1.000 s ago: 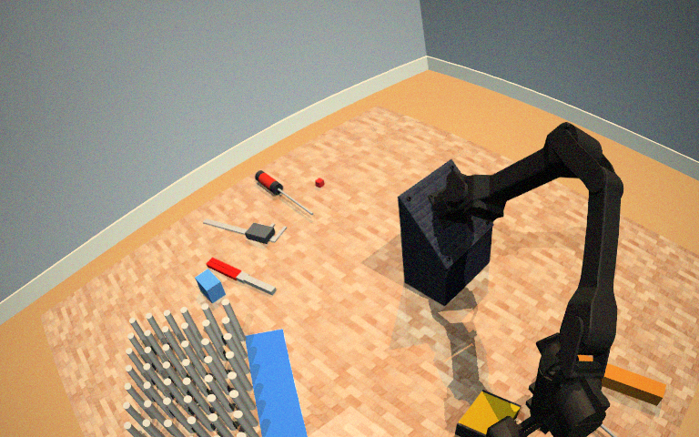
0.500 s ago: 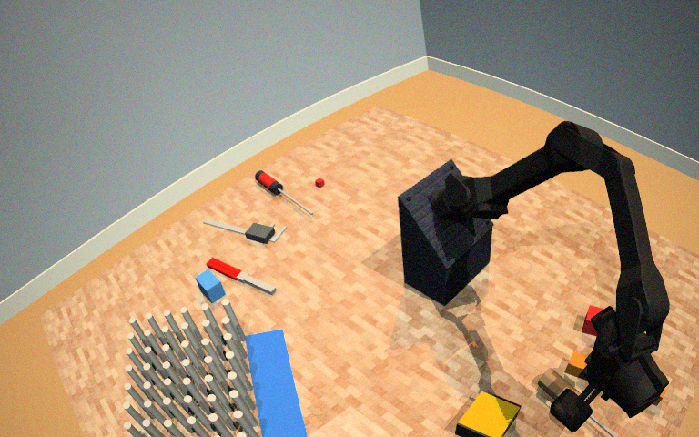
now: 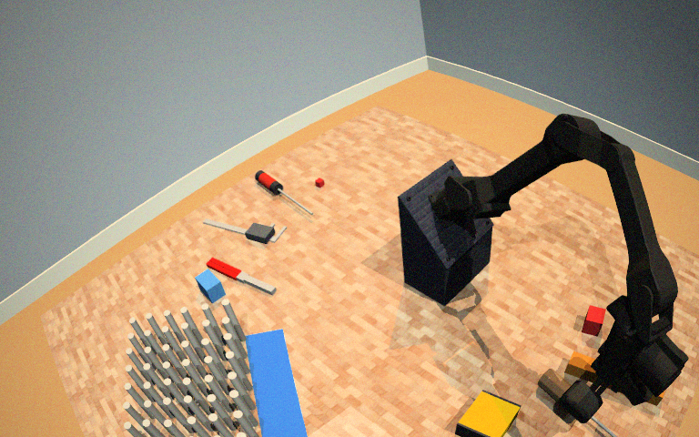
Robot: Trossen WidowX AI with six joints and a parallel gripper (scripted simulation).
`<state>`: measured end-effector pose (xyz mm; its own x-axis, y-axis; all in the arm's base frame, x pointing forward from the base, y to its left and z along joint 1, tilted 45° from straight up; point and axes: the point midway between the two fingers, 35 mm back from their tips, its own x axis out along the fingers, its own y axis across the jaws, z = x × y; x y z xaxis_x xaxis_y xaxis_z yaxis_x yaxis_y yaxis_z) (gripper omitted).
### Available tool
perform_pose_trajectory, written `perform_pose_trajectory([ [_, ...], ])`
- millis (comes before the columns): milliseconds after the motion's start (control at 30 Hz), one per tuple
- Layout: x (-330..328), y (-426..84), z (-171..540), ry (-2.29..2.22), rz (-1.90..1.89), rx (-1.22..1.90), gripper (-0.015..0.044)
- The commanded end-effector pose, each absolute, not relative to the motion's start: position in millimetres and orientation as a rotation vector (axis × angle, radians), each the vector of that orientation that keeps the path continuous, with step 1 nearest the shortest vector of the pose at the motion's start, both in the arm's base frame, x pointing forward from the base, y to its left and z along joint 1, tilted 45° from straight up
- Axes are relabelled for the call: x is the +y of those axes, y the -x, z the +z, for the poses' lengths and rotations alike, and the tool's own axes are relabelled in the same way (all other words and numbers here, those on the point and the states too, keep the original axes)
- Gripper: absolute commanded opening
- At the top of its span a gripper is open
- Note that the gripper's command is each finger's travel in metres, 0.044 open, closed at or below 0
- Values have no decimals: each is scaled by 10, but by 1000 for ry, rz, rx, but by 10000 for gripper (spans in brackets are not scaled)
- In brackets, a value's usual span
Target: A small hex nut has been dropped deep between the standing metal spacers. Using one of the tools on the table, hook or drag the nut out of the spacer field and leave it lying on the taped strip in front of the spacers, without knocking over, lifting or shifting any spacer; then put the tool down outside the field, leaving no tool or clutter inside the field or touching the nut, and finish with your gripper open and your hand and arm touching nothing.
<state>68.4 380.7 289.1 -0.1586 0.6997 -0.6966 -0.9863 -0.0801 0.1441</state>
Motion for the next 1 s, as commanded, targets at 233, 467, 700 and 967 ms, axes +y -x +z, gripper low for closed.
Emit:
perform_pose_trajectory([
  [233,3788,-710,2927,535,1562,686,335],
  [467,3788,-710,2927,535,1562,686,280],
  [700,3820,-709,2901,535,1562,686,280],
  [967,3918,-701,2815,534,1562,686,280],
])
